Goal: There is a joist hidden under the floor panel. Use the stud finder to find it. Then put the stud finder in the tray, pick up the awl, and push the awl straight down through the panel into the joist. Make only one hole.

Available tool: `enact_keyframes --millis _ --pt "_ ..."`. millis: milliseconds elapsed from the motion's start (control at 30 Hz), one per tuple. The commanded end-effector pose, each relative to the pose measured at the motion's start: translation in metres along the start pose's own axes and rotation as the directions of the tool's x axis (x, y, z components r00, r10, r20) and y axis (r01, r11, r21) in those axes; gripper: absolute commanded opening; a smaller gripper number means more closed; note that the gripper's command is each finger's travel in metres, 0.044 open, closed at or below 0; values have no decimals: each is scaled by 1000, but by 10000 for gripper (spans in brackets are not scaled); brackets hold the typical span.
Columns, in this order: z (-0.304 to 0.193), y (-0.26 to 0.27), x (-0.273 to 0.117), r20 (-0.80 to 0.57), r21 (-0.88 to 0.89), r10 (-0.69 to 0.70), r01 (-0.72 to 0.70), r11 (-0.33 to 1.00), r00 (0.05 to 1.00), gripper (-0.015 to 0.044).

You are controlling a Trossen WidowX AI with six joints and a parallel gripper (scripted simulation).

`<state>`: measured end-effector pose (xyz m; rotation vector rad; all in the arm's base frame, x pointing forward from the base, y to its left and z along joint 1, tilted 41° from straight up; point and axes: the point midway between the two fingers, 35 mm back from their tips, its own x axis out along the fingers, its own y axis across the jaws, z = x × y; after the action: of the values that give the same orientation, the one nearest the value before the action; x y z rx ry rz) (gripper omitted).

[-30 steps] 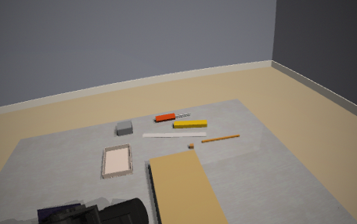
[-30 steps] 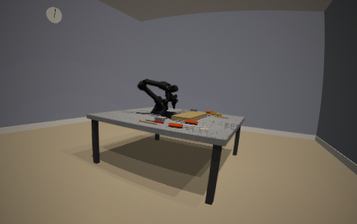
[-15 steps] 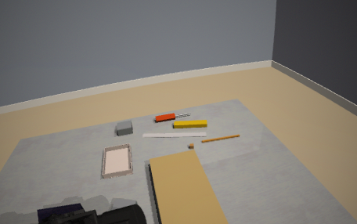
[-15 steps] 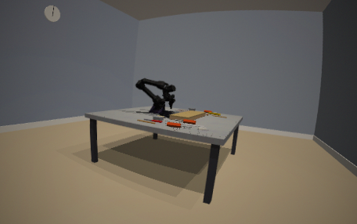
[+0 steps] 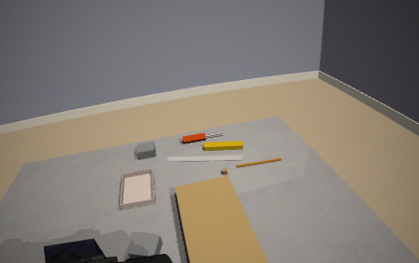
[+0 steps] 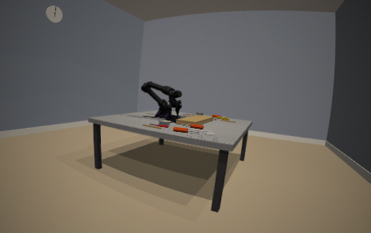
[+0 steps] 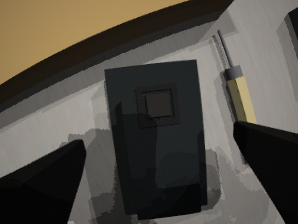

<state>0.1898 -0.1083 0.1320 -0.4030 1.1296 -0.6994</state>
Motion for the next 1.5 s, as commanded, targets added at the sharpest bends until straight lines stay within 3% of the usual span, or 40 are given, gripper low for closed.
enact_keyframes --millis 0,533,667,1467 --pt "-2 1 7 0 -3 4 -4 1000 1000 440" --pt "-10 -1 29 5 -4 -1 1 1000 1000 440" --pt "-10 -1 29 5 -4 -1 1 1000 1000 335" --pt "-10 -1 29 5 -4 -1 1 1000 1000 175"
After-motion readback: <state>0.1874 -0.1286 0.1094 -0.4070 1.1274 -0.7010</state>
